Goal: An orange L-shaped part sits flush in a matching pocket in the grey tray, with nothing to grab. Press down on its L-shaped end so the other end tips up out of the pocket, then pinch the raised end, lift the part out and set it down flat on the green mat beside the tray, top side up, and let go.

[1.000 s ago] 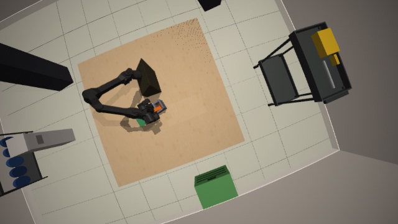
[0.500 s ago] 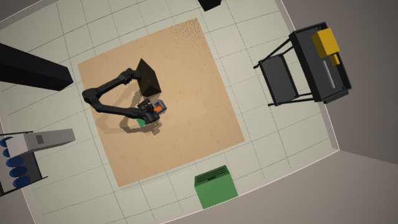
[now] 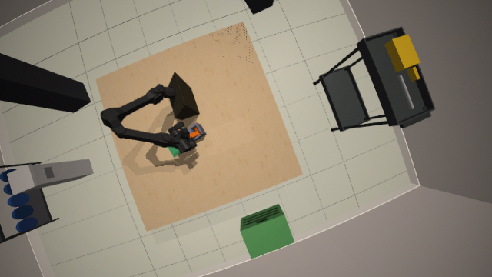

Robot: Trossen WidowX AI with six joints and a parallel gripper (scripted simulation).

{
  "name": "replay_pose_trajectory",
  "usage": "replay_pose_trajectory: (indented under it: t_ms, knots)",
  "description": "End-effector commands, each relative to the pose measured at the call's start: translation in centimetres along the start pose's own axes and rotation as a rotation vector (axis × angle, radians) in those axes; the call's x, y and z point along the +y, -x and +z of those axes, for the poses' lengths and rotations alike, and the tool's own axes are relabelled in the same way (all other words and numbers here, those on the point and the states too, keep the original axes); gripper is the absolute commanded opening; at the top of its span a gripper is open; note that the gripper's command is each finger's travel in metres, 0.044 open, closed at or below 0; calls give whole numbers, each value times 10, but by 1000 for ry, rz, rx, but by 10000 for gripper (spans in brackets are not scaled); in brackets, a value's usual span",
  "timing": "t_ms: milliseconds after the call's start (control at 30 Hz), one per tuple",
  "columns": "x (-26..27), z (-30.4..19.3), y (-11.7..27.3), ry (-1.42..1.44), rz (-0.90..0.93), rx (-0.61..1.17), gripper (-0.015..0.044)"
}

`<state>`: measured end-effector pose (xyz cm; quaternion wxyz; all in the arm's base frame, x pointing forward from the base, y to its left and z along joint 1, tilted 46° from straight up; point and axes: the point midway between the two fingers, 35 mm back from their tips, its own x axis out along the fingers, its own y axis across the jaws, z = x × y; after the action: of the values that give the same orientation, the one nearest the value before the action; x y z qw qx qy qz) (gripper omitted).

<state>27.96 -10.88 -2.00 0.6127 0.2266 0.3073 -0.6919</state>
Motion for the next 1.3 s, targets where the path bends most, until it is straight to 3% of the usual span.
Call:
replay_pose_trajectory:
  t_ms: [0, 1267]
  knots:
    - [1, 0, 7, -6, 1, 5, 0]
    - [1, 0, 68, -4, 0, 6, 0]
